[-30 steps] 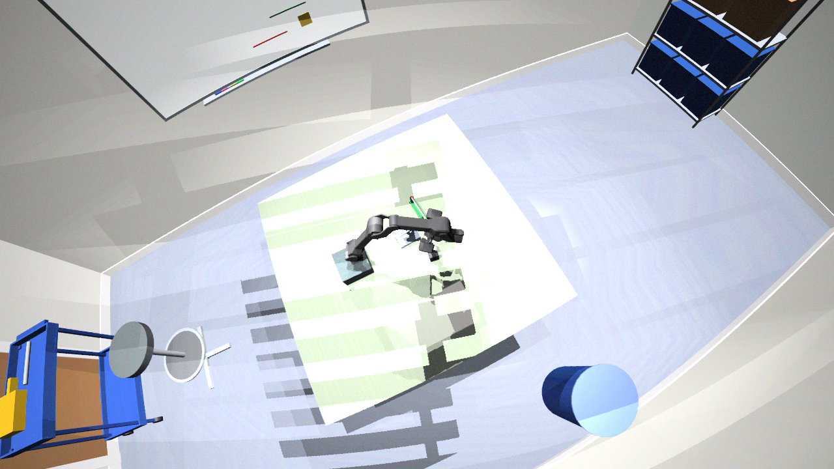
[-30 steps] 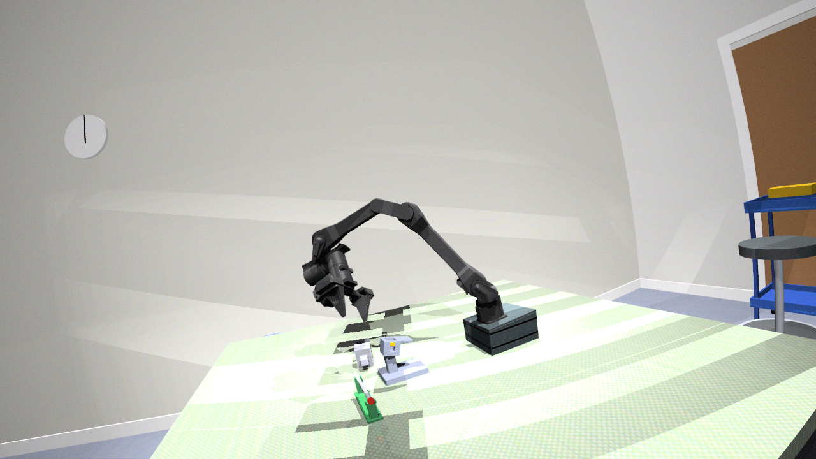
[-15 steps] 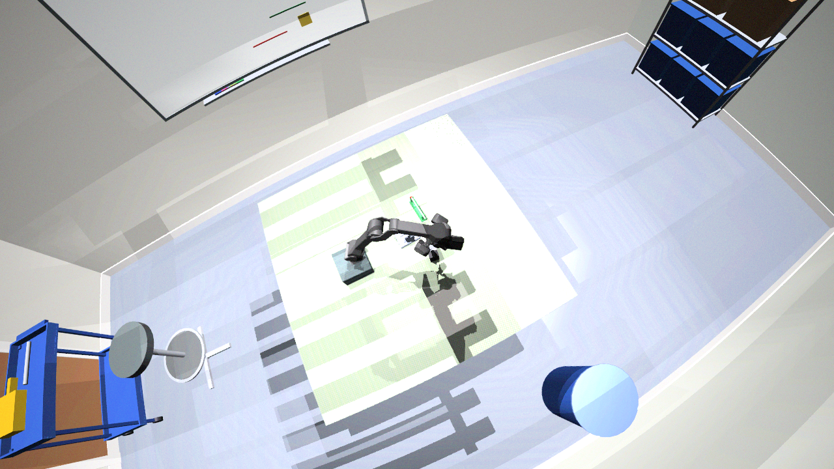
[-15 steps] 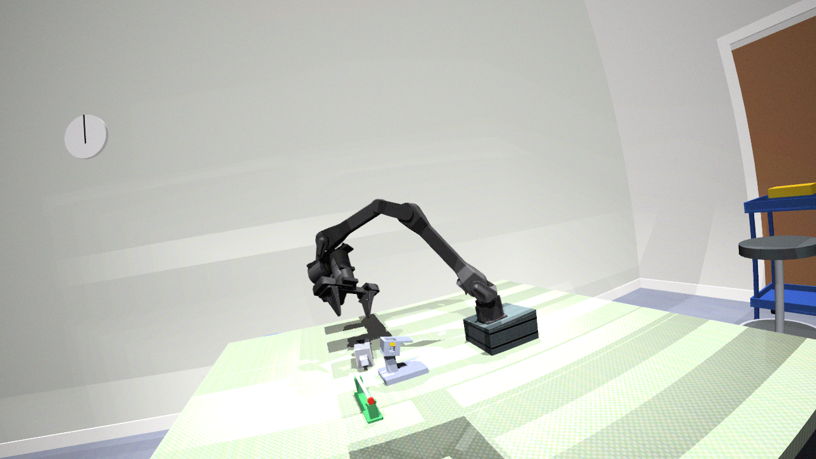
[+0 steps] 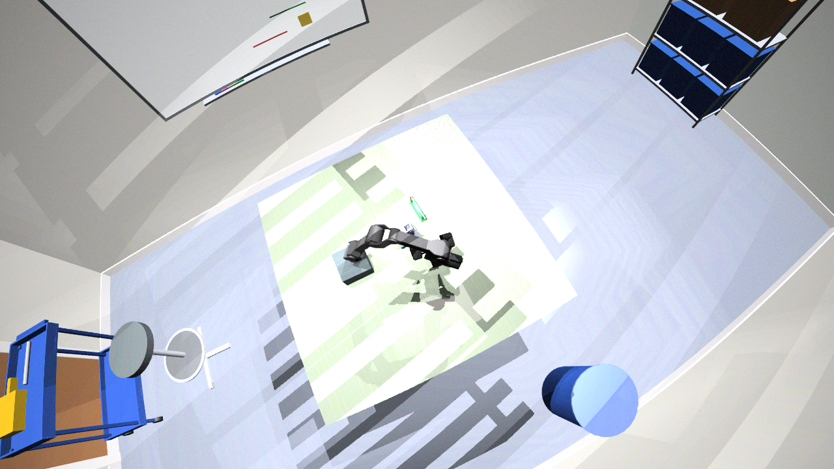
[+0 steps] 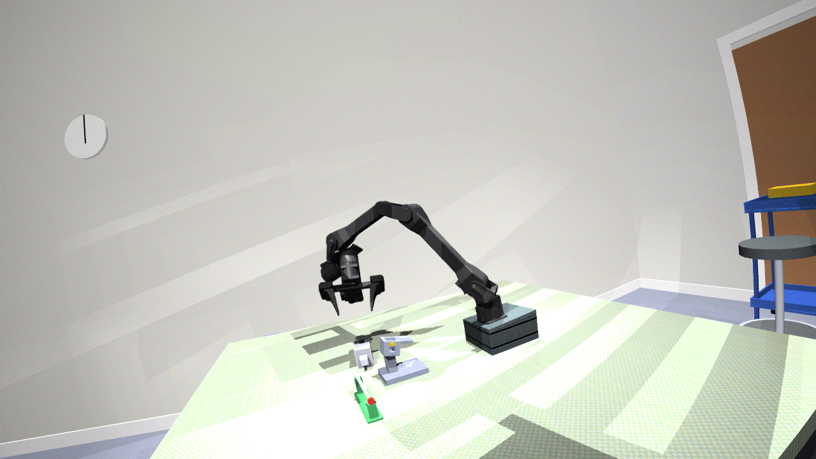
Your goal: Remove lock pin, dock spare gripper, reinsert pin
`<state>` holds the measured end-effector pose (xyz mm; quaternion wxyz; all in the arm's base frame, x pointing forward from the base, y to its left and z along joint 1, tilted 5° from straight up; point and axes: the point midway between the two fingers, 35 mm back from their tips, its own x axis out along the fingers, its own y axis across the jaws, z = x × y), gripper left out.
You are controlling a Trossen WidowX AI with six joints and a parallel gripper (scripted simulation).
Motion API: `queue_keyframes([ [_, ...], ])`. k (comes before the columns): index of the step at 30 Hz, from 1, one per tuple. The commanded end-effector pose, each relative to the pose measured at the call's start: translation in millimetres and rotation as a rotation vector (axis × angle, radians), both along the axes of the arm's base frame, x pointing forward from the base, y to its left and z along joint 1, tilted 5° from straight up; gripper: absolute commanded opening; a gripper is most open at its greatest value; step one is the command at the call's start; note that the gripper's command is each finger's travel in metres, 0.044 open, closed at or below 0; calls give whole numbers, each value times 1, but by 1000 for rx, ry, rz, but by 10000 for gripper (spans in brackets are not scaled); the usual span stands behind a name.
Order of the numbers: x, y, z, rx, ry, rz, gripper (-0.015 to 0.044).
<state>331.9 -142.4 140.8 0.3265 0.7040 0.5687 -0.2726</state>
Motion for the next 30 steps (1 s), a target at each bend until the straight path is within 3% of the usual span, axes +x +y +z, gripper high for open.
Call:
queue_keyframes([
  [1,2,-1,-16,15,16,-9,440],
  [7,6,-5,-68,37,44,-12,440],
  [30,11,-7,-102,38,45,-12,440],
])
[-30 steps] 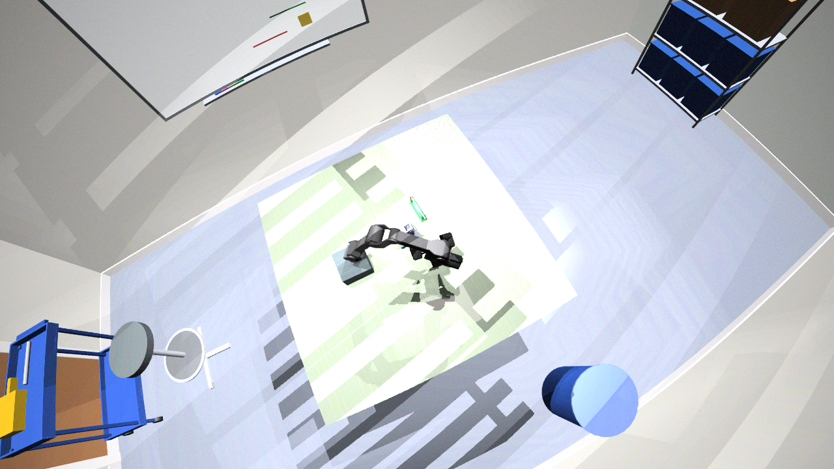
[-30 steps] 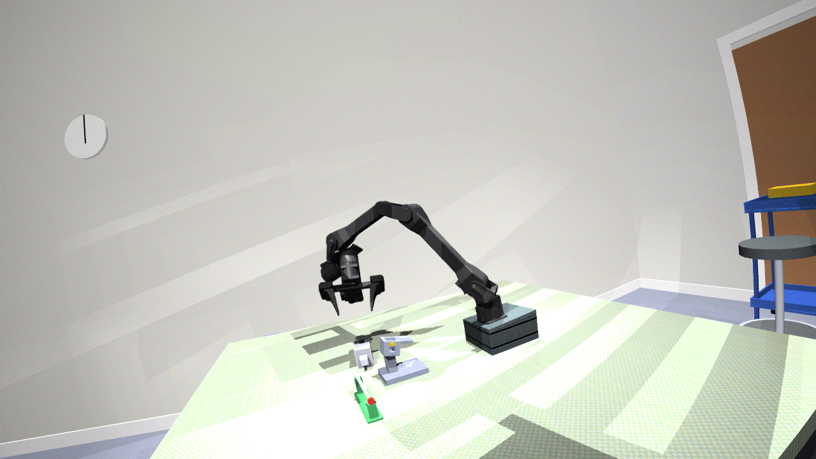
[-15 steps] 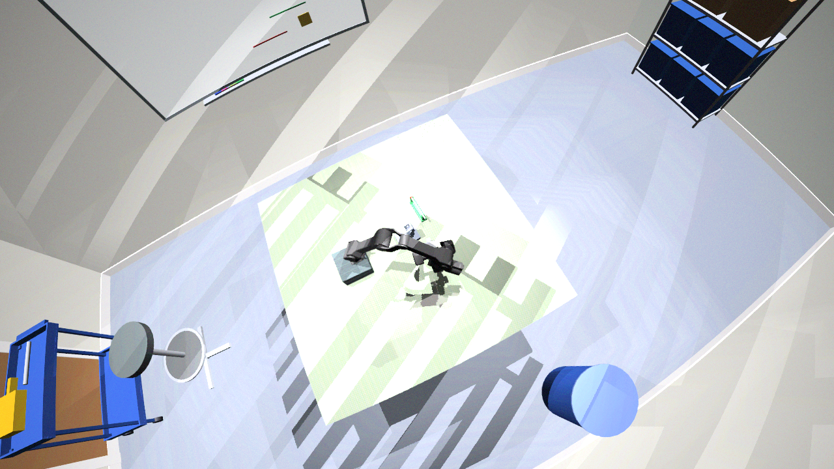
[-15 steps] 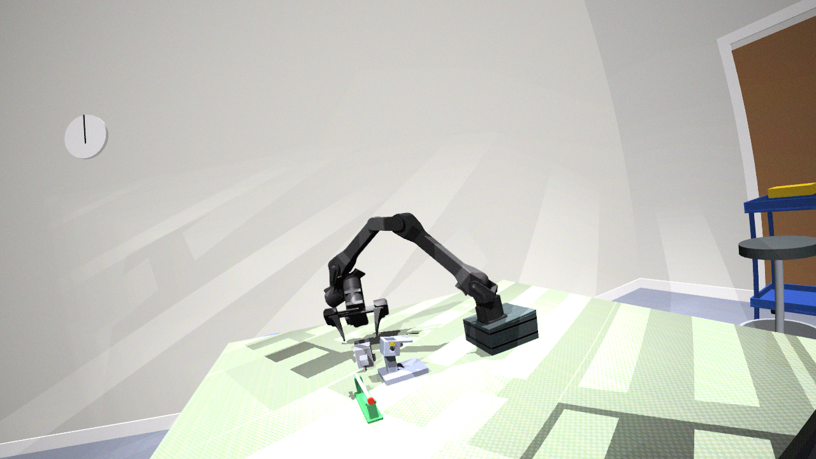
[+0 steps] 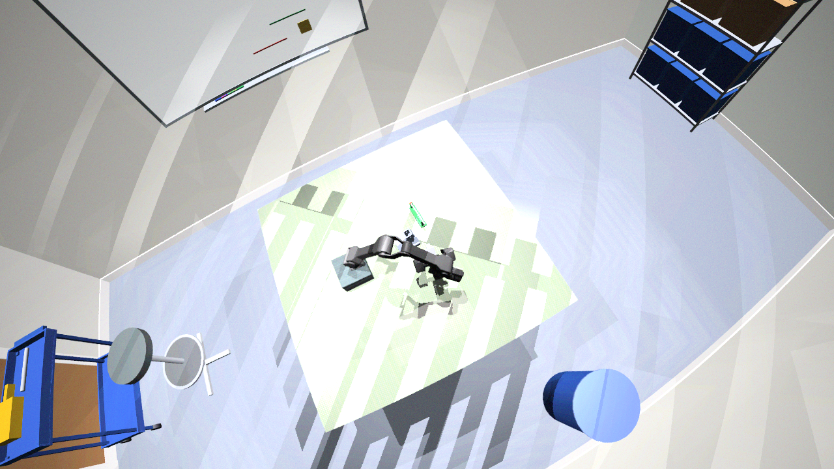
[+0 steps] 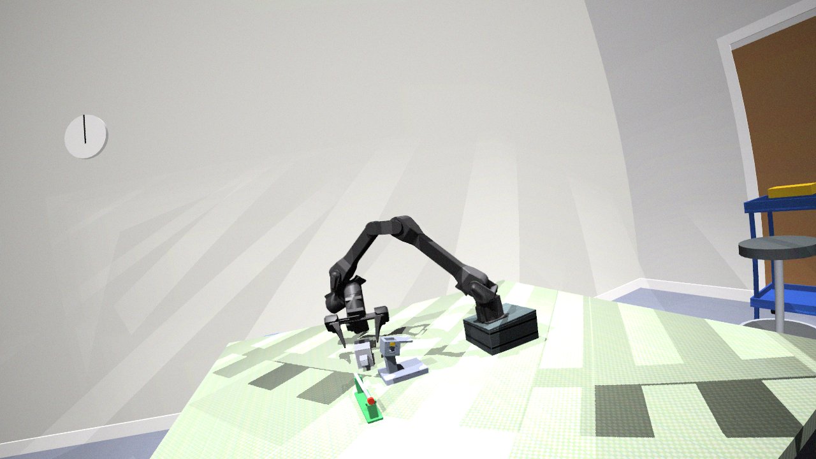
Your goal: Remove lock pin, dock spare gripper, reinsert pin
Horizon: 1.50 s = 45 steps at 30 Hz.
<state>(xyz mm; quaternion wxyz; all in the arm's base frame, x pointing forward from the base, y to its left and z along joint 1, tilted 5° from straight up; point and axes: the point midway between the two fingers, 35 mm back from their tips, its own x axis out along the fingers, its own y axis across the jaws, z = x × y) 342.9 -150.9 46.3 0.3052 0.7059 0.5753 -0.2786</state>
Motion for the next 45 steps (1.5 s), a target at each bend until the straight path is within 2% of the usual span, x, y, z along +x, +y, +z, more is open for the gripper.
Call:
queue_keyframes([
  [1,0,1,-9,10,9,-4,440],
  [23,2,0,-37,10,9,-4,440],
  [32,2,0,-37,10,9,-4,204],
  [39,2,0,-37,10,9,-4,157],
  [45,2,0,-20,10,9,-4,0],
])
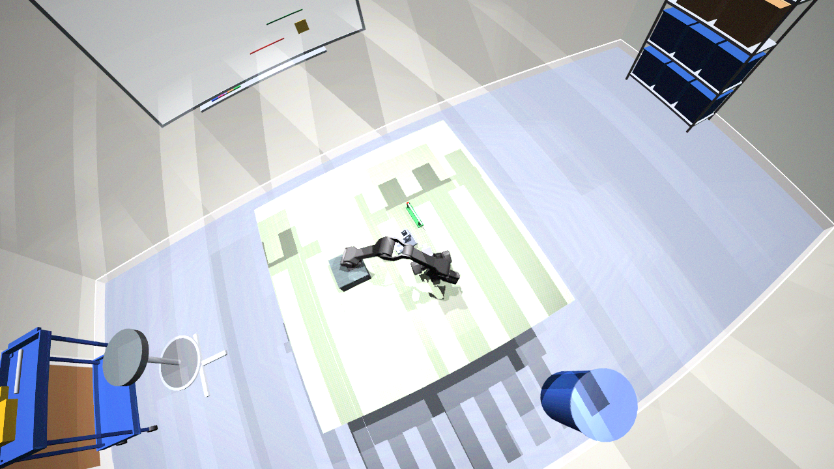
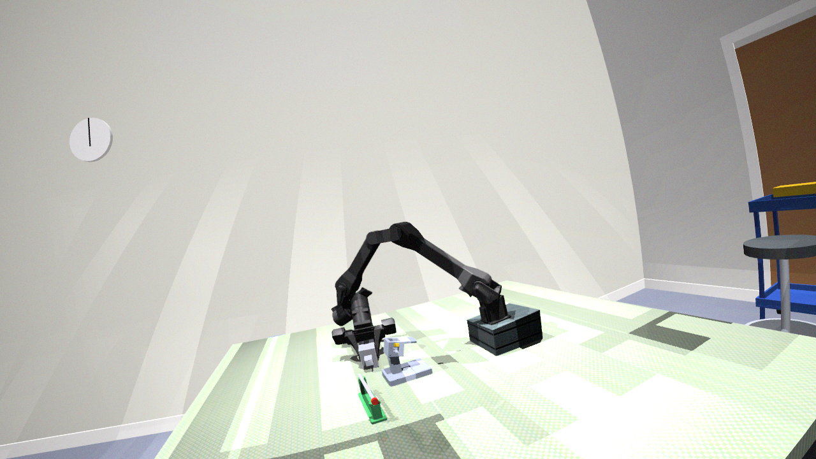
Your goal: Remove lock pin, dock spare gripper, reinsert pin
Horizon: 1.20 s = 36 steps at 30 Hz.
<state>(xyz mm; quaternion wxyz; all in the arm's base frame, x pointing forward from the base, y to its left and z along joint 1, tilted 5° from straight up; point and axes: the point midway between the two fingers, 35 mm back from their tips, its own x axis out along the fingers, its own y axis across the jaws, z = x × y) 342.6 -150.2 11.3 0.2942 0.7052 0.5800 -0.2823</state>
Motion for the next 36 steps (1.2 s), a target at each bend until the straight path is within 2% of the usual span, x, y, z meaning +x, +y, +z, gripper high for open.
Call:
queue_keyframes([
  [1,2,-1,22,-4,-12,-3,0],
  [14,-8,8,115,-4,-12,-3,0],
  [30,-9,8,109,-6,-3,4,0],
  [36,-12,18,115,-69,-56,71,0],
])
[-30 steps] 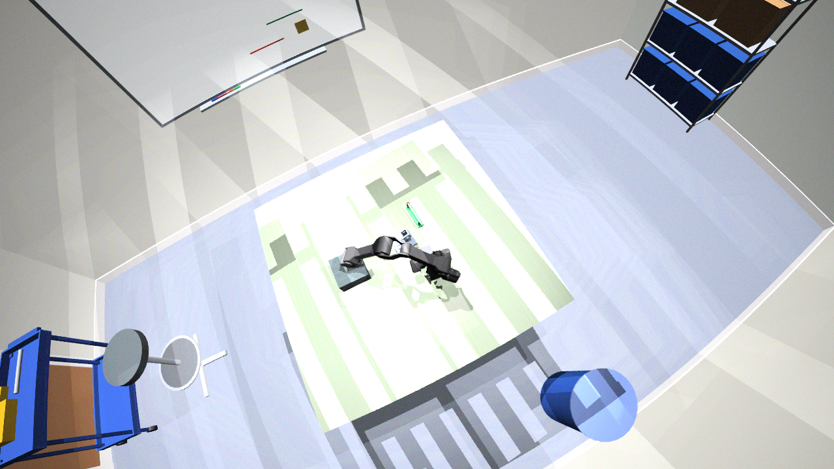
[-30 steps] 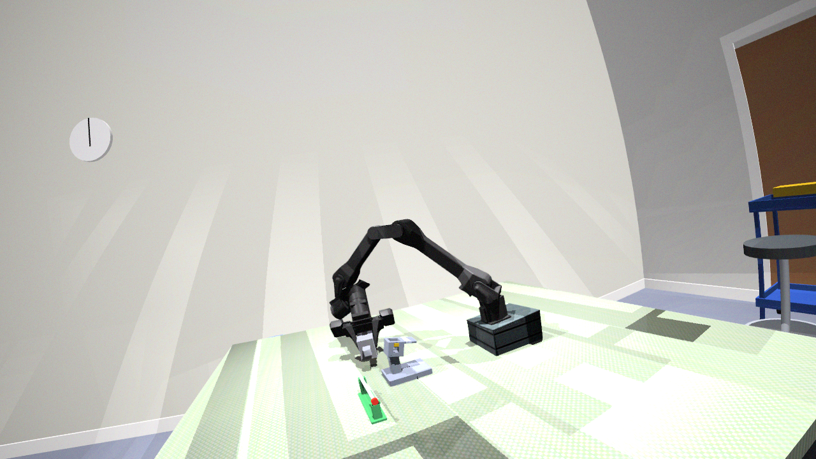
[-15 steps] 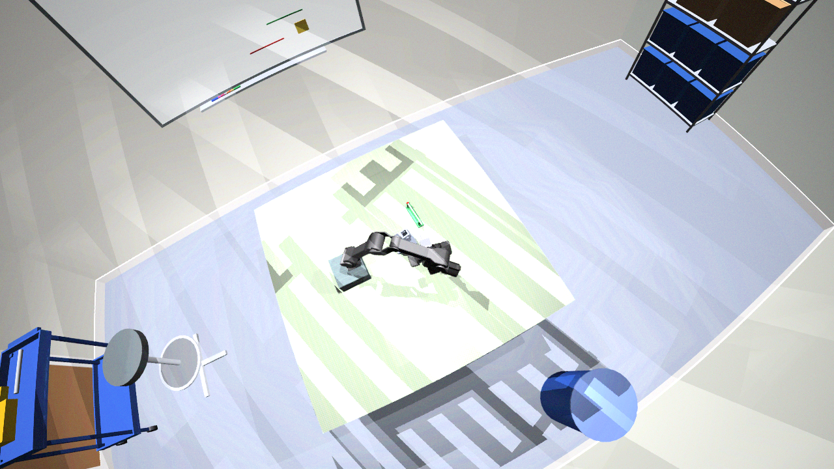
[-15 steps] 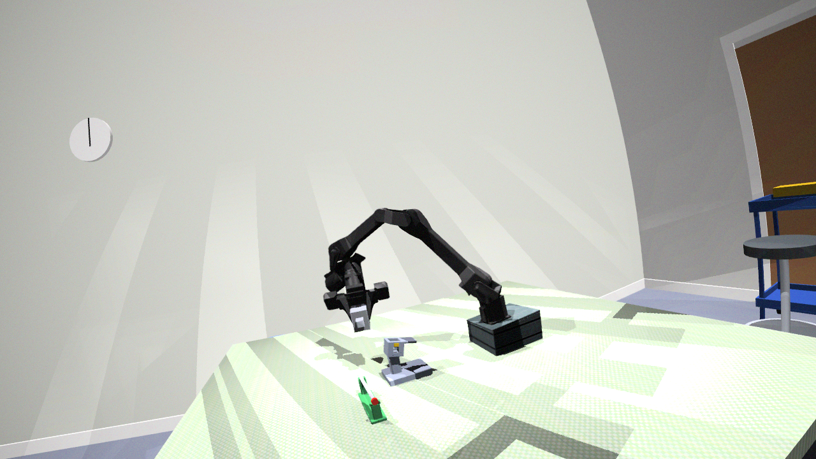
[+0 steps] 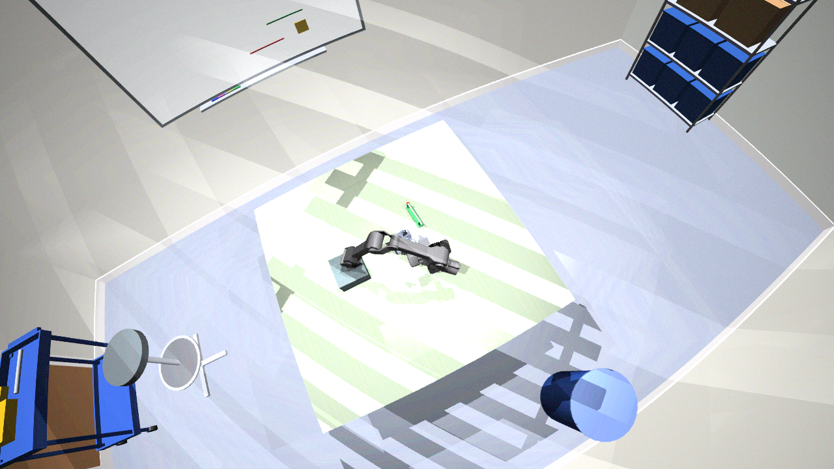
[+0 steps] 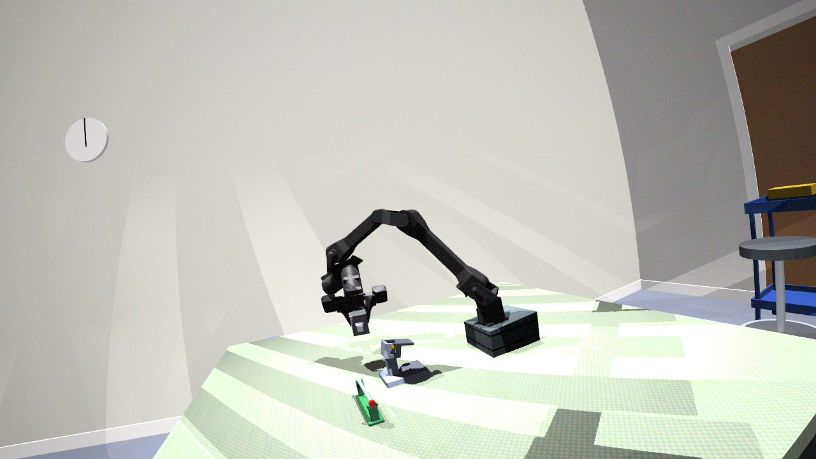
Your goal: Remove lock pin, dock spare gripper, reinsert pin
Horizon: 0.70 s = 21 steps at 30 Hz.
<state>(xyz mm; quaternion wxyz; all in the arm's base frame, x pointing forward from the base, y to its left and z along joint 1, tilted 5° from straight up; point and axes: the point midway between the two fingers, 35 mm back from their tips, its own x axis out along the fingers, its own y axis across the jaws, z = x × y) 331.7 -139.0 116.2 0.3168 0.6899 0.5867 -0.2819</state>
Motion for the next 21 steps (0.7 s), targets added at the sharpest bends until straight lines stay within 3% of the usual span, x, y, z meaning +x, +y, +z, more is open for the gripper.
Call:
queue_keyframes([
  [1,-1,9,11,-43,-51,44,0],
  [21,-12,44,28,-267,-245,288,0],
])
